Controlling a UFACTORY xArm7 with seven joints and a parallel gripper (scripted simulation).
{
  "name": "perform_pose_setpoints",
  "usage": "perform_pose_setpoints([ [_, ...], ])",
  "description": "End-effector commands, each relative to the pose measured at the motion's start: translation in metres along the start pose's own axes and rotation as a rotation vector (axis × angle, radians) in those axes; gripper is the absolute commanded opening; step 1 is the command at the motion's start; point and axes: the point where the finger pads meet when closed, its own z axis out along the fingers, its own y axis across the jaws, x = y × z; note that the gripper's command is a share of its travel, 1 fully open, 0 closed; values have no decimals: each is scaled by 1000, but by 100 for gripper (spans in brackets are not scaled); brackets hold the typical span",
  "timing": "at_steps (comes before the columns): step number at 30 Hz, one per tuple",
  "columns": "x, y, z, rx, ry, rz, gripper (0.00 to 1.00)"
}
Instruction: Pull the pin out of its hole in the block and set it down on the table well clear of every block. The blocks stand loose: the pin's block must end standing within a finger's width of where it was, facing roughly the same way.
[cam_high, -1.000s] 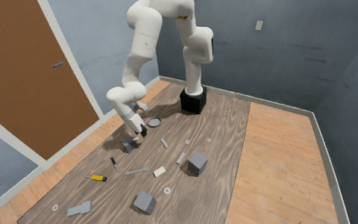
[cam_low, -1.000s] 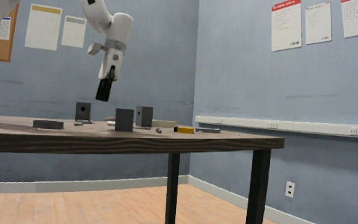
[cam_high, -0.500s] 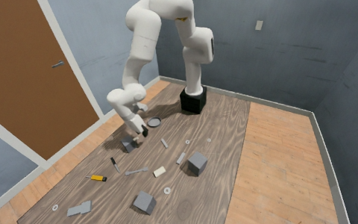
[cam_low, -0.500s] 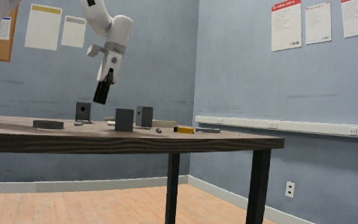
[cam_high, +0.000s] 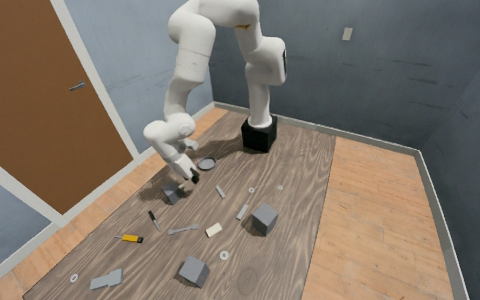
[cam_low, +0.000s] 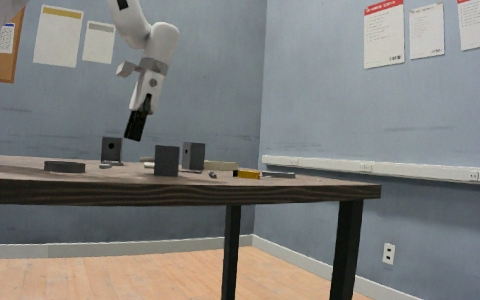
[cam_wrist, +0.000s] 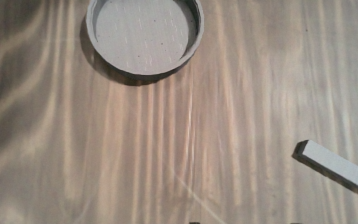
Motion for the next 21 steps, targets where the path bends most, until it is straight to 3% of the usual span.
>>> perform_pose_setpoints([
  [1,-2,0,-1,-1,-3,-4,47],
  [21,-10,4,-7,-1,-19,-28,47],
])
